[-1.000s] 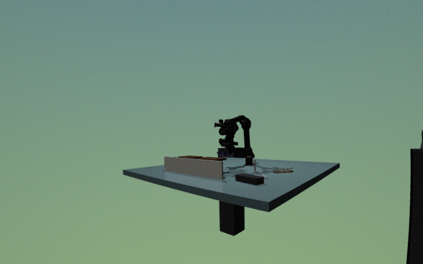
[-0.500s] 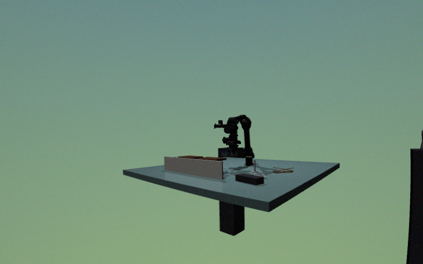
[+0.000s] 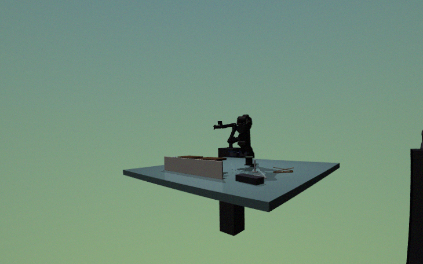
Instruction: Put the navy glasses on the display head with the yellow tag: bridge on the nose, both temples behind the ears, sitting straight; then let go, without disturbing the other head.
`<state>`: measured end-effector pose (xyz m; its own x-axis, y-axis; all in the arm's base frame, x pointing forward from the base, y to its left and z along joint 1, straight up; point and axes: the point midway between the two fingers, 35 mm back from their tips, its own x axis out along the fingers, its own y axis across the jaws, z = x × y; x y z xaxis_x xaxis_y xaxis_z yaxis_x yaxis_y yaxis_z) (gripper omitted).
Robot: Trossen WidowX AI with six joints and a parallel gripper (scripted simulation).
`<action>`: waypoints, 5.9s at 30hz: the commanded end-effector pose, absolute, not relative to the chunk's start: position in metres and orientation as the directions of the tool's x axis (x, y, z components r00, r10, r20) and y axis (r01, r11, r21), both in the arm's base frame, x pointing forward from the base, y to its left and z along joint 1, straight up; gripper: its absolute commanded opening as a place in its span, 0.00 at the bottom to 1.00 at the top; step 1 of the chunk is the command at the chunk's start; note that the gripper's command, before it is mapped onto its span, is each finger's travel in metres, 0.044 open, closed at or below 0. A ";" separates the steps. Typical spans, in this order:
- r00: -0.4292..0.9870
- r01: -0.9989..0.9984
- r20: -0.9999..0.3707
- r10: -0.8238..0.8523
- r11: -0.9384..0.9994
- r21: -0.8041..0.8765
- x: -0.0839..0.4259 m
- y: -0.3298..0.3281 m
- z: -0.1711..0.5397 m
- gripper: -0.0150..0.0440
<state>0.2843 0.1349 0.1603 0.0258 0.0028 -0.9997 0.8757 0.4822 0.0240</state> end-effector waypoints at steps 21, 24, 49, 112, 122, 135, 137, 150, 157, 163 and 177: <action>0.019 0.729 -1.000 0.016 0.685 0.025 0.231 0.250 0.160 0.25; 0.019 0.729 -1.000 0.016 0.685 0.025 0.231 0.250 0.159 0.25; 0.019 0.729 -1.000 0.016 0.685 0.025 0.228 0.251 0.100 0.25; 0.015 0.729 -1.000 0.017 0.685 0.022 0.180 0.258 0.099 0.25; 0.014 0.729 -1.000 0.018 0.685 0.022 0.173 0.262 0.099 0.25; 0.014 0.729 -1.000 0.018 0.685 0.022 0.169 0.265 0.099 0.25; 0.014 0.729 -1.000 0.018 0.685 0.022 0.169 0.265 0.099 0.25; 0.014 0.729 -1.000 0.018 0.685 0.022 0.170 0.264 0.099 0.25; 0.014 0.729 -1.000 0.017 0.685 0.022 0.173 0.261 0.099 0.25; 0.014 0.729 -1.000 0.017 0.685 0.022 0.175 0.260 0.114 0.25; 0.015 0.748 -1.000 0.017 0.664 0.022 0.180 0.255 0.159 0.25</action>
<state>0.1774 0.2558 0.1572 0.0186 0.0178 -0.9997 0.7327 0.6800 0.0258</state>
